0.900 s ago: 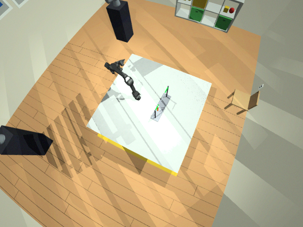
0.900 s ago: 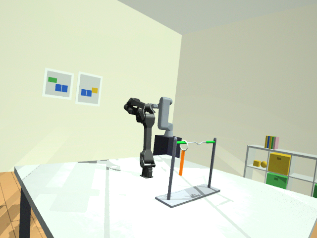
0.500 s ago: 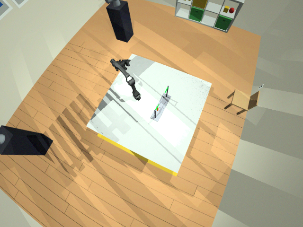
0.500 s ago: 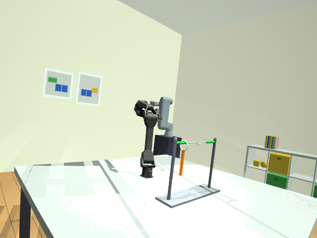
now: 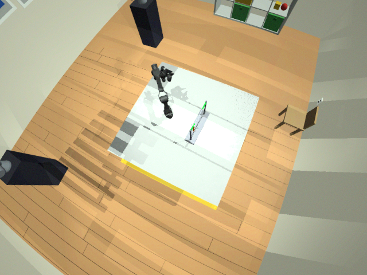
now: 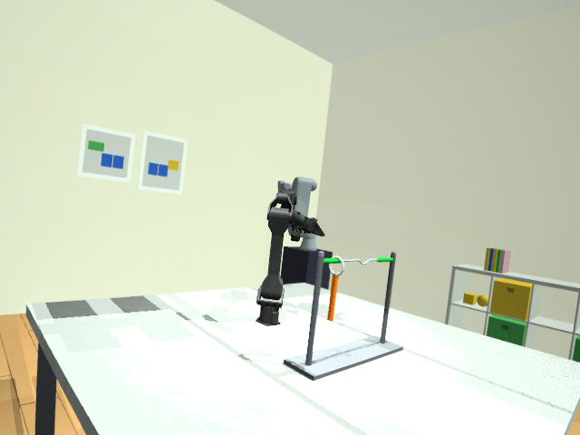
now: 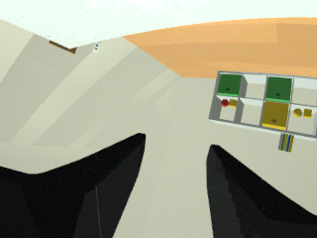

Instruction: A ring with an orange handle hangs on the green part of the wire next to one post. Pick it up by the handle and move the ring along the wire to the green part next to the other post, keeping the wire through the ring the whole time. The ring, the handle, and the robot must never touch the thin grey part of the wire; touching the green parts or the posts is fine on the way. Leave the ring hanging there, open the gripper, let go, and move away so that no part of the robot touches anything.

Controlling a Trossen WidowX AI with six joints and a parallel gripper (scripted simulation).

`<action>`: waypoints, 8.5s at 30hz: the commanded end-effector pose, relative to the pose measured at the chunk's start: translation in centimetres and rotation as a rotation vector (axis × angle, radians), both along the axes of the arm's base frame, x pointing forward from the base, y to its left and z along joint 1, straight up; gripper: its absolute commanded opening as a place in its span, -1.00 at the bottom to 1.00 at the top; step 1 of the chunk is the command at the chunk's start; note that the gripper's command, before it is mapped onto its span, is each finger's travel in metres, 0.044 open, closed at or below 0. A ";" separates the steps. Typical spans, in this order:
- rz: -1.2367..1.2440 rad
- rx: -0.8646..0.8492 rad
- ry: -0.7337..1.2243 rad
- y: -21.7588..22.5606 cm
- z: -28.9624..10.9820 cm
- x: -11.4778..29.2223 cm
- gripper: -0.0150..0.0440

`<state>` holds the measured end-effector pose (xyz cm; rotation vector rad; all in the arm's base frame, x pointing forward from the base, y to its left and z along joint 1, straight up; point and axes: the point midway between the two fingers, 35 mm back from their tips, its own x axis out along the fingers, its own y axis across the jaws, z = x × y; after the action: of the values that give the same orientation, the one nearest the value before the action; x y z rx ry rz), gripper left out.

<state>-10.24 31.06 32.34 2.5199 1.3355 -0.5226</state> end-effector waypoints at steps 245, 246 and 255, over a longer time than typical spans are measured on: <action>-0.854 2.987 1.511 -39.8 -16.4 42.9 -1.00; -0.854 2.987 1.511 -39.8 -16.4 42.9 -1.00; -0.854 2.987 1.511 -39.8 -16.4 42.9 -1.00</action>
<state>32.69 -8.75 15.88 -0.0115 0.1543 -0.0294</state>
